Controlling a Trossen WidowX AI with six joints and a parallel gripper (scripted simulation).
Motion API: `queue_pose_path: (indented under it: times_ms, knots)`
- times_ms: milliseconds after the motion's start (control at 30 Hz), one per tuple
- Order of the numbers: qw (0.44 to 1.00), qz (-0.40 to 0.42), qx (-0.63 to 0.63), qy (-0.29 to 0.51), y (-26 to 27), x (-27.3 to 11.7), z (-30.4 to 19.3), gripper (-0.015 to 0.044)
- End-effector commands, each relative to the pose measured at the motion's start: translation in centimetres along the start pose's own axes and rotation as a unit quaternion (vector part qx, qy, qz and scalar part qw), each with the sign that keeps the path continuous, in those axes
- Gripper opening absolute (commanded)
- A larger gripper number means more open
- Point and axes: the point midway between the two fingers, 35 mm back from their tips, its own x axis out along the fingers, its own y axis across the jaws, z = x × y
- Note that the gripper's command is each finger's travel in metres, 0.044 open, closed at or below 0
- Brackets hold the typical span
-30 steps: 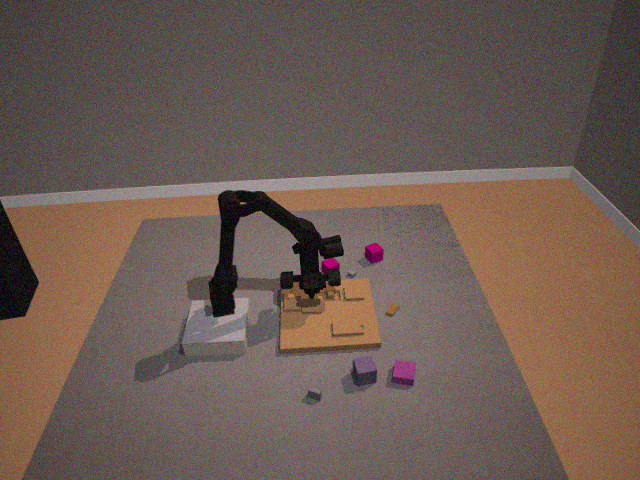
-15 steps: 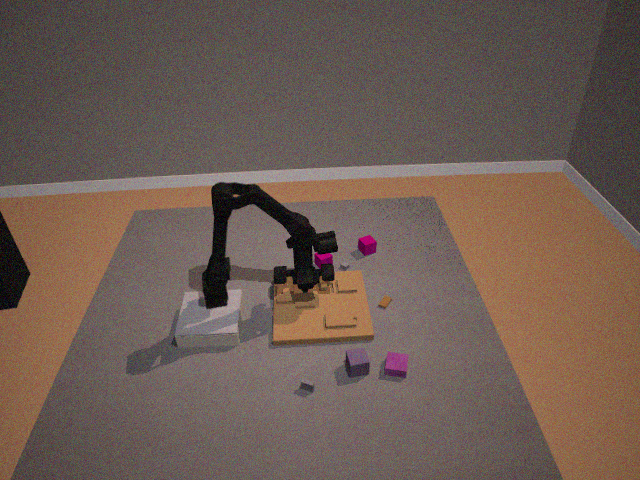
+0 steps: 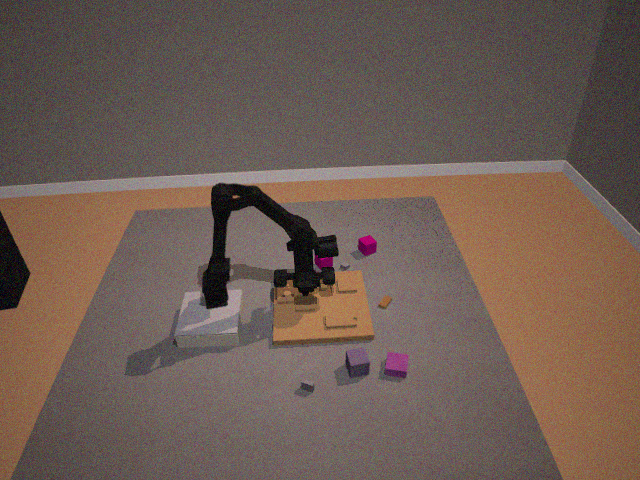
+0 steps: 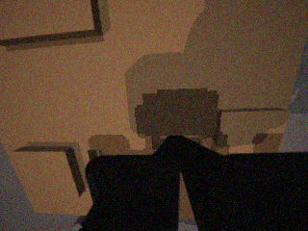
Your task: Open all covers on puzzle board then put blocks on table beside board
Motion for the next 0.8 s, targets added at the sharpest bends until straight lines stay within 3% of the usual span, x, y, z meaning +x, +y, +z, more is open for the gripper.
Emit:
queue_pose_path:
  times_ms: [0, 767]
  knots:
    - [1.000, -0.001, -0.001, -0.002, -0.1, 0.1, 0.4, 0.0000]
    - [1.000, -0.001, -0.001, -0.003, -0.1, 0.1, 2.8, 0.0000]
